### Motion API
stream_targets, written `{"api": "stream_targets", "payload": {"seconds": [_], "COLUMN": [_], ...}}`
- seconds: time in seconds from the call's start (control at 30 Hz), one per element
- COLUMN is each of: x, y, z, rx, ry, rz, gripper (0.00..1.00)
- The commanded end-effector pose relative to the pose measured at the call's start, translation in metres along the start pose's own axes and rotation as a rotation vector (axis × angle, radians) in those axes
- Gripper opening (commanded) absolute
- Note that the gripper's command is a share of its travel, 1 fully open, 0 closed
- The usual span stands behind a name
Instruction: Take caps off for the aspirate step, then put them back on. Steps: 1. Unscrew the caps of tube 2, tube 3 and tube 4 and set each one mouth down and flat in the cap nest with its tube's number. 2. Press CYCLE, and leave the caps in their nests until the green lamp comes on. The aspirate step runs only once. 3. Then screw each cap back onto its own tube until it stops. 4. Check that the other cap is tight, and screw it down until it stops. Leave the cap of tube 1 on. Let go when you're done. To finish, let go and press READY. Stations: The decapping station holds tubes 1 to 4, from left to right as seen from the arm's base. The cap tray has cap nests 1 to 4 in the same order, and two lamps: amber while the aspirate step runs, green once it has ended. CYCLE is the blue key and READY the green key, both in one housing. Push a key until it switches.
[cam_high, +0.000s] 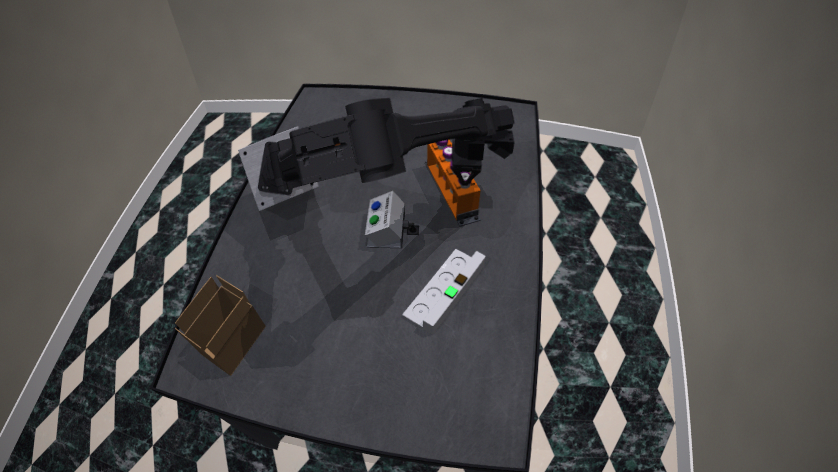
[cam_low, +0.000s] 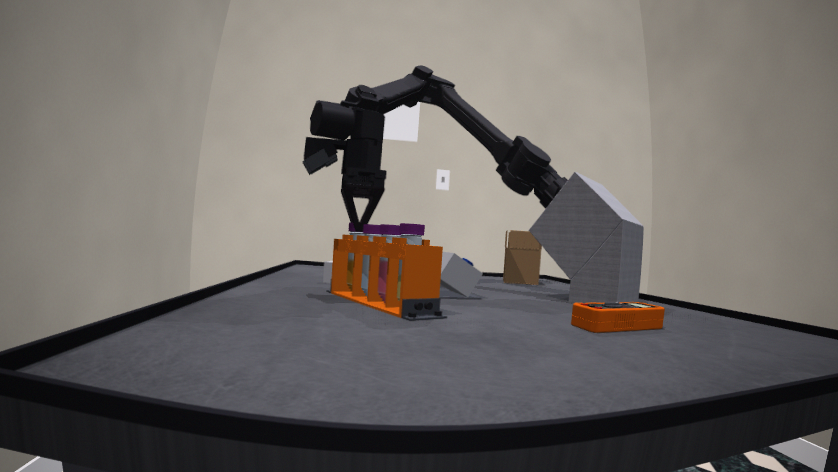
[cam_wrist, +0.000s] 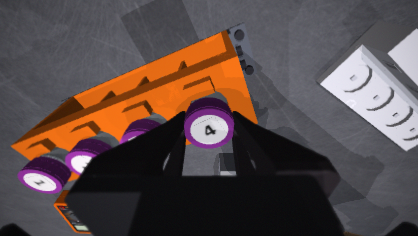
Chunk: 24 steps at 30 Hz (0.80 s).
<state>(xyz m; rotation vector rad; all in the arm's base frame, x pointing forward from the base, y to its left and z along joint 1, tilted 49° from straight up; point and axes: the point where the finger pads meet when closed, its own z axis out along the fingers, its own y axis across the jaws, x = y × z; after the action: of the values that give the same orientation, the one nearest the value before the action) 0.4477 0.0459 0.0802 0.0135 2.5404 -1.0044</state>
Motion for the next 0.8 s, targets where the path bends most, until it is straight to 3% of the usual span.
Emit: {"api": "stream_targets", "payload": {"seconds": [0.0,0.1,0.17,0.67,0.77], "x": [-0.0074,-0.007,-0.007,-0.0059,-0.0058], "y": [0.0035,0.0036,0.0036,0.0038,0.0042], "z": [-0.0005,-0.0002,-0.0002,0.0001,-0.0005], "rx": [-0.002,-0.002,-0.002,-0.002,-0.002], "ry": [-0.003,-0.003,-0.003,-0.002,-0.002], "rz": [0.278,0.408,0.408,1.072,1.122], "gripper": [0.0,0.0,0.0,0.0,0.0]}}
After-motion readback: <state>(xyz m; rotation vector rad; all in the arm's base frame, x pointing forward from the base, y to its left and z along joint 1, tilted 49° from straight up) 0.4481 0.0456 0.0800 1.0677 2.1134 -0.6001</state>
